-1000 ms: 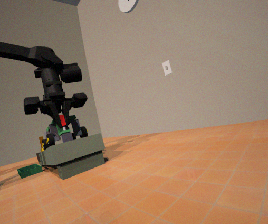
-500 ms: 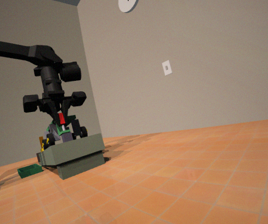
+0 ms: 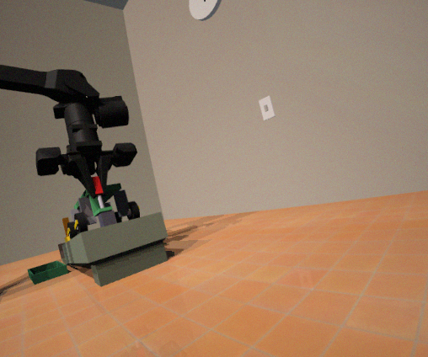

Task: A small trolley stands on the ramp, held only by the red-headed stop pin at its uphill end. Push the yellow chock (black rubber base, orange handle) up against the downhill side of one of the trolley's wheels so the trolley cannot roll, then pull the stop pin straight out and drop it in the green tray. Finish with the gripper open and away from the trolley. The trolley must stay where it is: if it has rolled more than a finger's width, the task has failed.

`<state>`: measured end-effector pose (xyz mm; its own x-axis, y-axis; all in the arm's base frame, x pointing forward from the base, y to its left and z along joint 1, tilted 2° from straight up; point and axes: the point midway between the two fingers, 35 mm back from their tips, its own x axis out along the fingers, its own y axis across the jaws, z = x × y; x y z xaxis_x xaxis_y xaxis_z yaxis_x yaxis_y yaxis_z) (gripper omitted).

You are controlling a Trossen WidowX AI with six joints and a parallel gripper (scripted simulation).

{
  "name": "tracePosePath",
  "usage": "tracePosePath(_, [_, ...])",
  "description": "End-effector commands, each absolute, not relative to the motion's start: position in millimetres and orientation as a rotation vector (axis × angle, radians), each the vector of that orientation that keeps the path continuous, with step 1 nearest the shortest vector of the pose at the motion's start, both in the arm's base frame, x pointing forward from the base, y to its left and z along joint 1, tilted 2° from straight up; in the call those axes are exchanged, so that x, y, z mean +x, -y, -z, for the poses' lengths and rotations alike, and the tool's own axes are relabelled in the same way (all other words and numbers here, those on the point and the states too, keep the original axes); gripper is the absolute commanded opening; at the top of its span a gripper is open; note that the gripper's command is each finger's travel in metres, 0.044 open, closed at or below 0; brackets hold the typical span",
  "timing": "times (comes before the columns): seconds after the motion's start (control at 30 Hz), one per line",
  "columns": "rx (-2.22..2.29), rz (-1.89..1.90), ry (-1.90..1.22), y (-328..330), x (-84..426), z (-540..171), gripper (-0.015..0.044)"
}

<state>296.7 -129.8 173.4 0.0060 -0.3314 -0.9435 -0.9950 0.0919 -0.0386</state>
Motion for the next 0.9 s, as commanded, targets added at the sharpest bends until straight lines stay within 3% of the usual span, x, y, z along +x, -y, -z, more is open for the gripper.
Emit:
tracePosePath(0.0, [-1.387, -0.928, -1.476, 129.4, 296.5, -178.8, 0.0000])
tracePosePath(0.87, [-1.387, -0.928, -1.476, 126.2, 296.2, -192.0, 0.0000])
